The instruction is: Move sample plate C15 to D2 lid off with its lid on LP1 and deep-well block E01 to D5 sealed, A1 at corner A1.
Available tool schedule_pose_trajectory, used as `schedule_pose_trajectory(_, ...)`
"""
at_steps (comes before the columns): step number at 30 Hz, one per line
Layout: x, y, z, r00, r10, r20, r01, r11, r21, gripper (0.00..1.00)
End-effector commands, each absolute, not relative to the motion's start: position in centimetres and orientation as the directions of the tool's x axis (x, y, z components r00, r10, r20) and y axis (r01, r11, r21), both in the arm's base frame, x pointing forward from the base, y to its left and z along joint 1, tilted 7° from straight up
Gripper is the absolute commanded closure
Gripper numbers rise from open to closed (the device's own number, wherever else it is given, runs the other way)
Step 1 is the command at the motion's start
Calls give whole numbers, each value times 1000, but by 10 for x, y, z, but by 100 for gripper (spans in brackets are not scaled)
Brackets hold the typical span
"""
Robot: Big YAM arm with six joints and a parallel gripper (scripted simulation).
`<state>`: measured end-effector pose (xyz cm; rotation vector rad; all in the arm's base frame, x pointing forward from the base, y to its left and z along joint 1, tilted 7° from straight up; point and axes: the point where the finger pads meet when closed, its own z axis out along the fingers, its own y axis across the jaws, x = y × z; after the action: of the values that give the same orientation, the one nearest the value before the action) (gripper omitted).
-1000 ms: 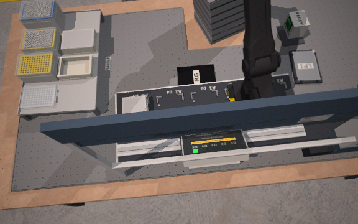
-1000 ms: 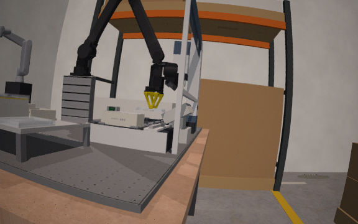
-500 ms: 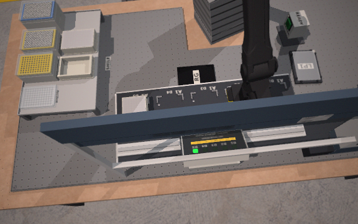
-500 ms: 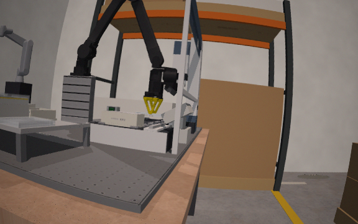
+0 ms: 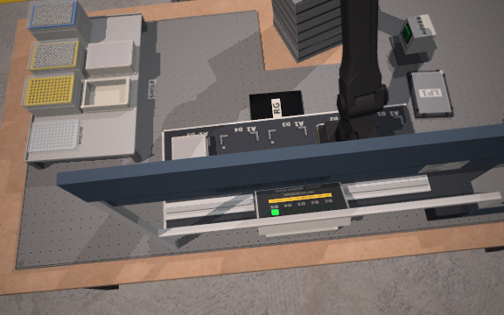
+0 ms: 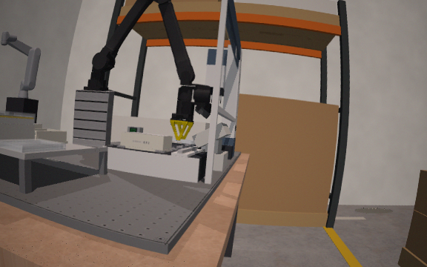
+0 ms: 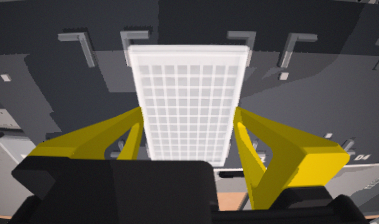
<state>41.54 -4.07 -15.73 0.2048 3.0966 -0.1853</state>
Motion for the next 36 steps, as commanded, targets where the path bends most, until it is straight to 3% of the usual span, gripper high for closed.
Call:
schedule_pose_trajectory(1,432,-47,-155,-989,134,-63,141,984,-112,100)
schedule_pose_trajectory(36,431,-42,-150,-989,129,-71,137,984,-113,100)
